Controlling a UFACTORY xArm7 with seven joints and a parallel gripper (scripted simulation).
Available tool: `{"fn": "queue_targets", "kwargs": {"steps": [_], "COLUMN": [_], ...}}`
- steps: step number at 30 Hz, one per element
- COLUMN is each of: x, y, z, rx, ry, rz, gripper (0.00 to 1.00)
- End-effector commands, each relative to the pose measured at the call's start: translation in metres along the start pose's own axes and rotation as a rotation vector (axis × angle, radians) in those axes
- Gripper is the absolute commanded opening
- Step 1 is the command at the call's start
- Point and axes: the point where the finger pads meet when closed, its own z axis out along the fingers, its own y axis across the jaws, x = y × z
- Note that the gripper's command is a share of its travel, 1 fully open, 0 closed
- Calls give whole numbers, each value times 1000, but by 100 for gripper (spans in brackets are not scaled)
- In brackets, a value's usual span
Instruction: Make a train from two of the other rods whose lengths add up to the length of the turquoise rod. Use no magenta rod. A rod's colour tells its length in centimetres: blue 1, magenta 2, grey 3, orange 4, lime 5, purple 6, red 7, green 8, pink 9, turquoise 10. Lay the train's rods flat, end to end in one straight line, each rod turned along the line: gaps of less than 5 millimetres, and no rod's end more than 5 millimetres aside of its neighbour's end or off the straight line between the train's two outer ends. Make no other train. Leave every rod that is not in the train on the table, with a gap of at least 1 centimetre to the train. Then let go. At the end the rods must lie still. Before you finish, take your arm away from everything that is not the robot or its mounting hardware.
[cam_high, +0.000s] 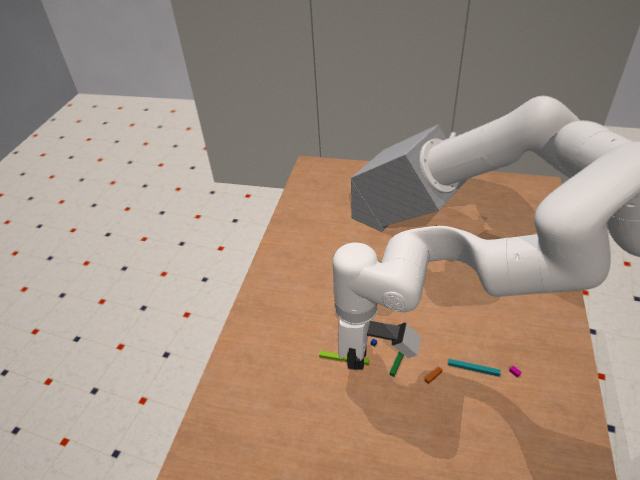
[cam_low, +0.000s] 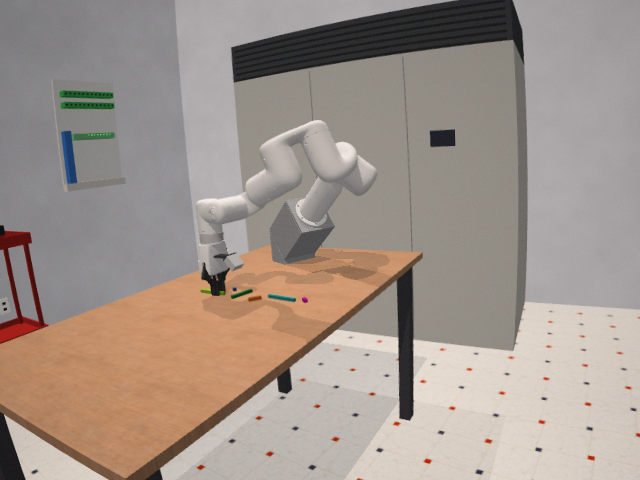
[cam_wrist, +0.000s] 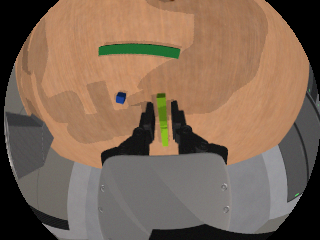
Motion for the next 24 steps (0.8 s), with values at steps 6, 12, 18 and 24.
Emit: {"fn": "queue_targets", "kwargs": {"steps": [6, 12, 18, 24], "x": [-1, -1, -1, -1], "y": [1, 1, 1, 1], "z": [-21, -53, -73, -90], "rx": [-3, -3, -3, -3], "ry": [-4, -4, -4, -4], "rz": [0, 0, 0, 0], "gripper": [24, 24, 24, 24]}}
